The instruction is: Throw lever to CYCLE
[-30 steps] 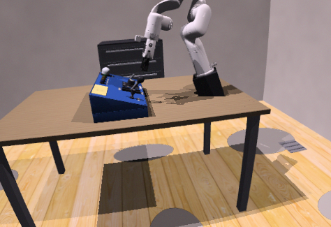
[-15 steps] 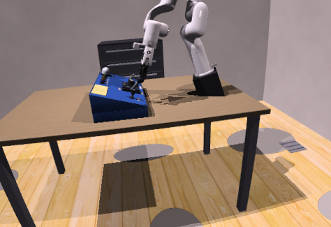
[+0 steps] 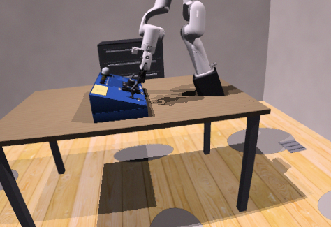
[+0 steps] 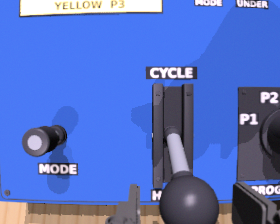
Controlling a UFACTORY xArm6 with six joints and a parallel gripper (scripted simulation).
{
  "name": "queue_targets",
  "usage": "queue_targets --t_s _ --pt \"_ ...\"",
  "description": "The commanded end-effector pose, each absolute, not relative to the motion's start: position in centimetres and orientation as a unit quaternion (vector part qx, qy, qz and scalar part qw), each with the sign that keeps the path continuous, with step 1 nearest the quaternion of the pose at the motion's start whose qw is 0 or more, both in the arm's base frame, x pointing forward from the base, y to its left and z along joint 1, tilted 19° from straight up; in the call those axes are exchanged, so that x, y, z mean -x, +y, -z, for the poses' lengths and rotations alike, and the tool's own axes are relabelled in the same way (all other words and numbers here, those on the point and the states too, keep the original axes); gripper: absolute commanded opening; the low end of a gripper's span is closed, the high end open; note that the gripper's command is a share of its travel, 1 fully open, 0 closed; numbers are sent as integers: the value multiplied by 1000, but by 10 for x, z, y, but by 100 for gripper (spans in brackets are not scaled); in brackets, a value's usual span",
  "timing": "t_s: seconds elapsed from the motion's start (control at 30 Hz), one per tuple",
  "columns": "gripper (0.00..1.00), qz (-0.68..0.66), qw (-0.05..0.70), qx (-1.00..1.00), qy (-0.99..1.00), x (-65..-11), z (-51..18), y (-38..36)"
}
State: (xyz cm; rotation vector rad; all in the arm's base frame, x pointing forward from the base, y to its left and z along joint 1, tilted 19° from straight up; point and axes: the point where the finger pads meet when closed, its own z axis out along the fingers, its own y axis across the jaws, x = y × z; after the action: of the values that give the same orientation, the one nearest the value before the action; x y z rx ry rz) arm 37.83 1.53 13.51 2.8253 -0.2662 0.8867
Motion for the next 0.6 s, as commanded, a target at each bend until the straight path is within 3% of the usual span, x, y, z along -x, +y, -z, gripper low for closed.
queue_targets --t_s 0.0,0.57 --pt "76 -303 85 -945 -90 -383 -133 15" --pt "76 -303 85 -945 -90 -384 -130 14"
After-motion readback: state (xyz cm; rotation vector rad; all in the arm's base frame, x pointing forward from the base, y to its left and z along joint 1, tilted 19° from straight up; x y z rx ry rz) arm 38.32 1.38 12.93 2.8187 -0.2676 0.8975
